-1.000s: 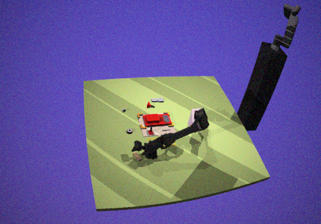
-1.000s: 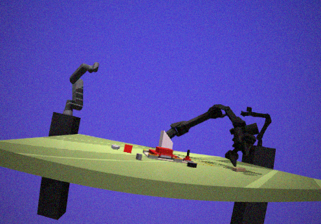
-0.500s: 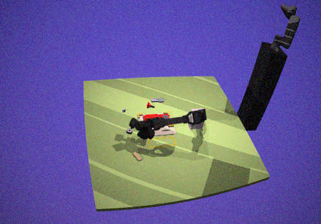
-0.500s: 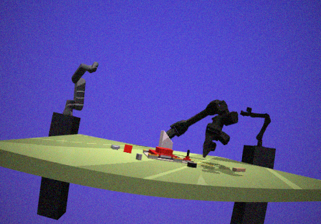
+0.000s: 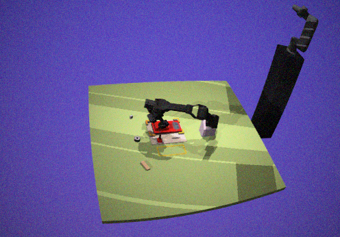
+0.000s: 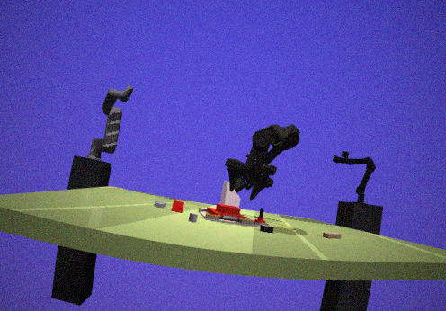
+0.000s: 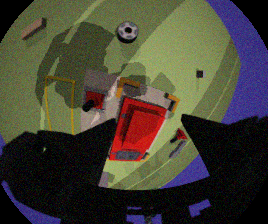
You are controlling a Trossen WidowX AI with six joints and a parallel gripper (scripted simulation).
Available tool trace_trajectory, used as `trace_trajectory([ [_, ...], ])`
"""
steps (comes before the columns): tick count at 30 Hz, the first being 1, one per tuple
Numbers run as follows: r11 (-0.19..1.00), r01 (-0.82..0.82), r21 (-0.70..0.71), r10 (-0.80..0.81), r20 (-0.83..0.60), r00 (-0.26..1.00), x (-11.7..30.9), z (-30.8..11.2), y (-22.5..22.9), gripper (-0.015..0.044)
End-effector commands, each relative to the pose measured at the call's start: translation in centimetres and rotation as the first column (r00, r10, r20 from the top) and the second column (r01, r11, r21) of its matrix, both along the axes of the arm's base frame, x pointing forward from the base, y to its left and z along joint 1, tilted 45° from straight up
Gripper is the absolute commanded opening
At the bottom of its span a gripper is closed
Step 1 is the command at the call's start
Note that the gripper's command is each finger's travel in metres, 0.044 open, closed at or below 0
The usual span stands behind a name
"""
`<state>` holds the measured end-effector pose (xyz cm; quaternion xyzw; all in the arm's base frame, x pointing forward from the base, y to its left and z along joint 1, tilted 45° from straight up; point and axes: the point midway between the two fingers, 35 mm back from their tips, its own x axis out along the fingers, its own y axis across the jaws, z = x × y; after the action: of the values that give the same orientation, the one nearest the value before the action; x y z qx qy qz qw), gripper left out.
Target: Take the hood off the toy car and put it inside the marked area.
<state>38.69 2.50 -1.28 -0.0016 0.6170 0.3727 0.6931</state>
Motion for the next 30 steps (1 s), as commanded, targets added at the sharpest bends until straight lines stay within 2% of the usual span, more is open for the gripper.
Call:
trace_trajectory([
  [1, 0.980, 0.173, 0.095, -0.152, -0.194, 0.969, -2.8, -1.2, -2.6, 0.0440],
  [3, 0.955, 0.265, 0.133, -0.220, -0.282, 0.934, -4.0, -1.4, -3.9, 0.0440],
  [5, 0.944, 0.297, 0.145, -0.241, -0.311, 0.919, -4.5, -1.6, -4.4, 0.0440],
  [30, 0.943, 0.299, 0.145, -0.243, -0.313, 0.918, -4.7, -2.4, -3.7, 0.0440],
])
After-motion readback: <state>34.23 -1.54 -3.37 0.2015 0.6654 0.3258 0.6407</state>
